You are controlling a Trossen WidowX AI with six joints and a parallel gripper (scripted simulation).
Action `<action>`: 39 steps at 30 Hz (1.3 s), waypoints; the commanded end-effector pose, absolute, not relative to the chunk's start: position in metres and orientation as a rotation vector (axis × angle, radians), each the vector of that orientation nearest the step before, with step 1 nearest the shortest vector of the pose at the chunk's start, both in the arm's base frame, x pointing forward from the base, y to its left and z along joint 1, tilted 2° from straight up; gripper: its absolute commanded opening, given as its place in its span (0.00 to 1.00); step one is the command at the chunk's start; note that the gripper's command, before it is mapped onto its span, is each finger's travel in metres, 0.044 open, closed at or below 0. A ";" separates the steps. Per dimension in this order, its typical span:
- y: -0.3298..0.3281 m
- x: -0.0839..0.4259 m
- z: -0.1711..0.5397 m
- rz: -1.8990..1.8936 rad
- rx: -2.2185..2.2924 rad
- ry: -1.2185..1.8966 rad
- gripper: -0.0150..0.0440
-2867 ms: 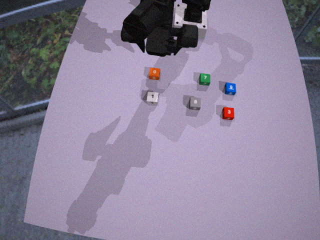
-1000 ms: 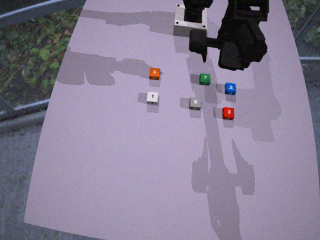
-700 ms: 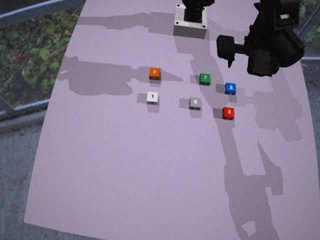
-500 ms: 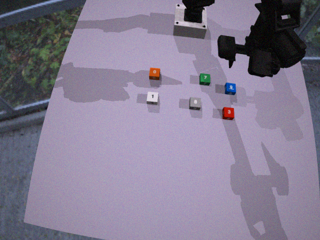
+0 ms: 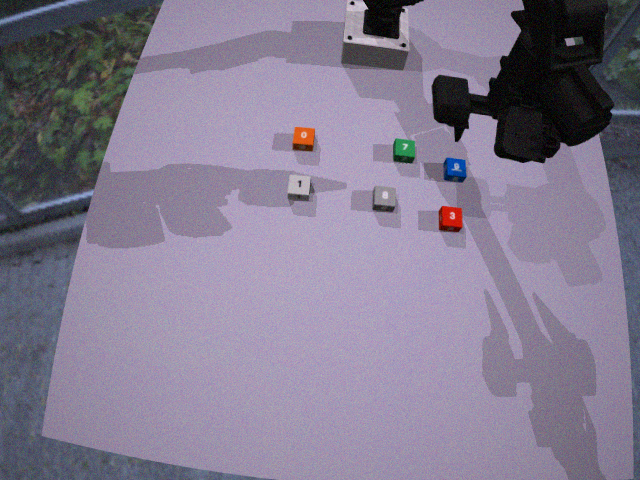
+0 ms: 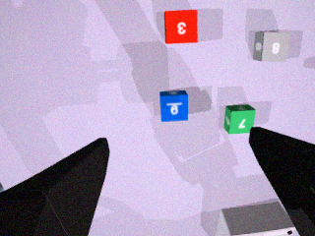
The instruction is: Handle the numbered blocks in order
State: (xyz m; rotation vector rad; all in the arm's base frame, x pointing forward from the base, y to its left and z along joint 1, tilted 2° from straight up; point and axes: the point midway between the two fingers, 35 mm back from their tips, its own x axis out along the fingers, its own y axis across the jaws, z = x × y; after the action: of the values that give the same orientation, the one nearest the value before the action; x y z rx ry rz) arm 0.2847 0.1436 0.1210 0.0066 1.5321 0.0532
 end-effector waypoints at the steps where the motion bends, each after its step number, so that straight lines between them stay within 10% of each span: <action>1: 0.132 0.331 0.122 0.044 0.012 1.527 0.93; 39: 0.025 0.321 0.116 0.036 0.004 1.528 0.93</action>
State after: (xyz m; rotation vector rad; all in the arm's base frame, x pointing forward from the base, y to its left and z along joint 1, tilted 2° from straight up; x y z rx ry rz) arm 0.3244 0.0252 0.1176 0.0131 1.5241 0.0244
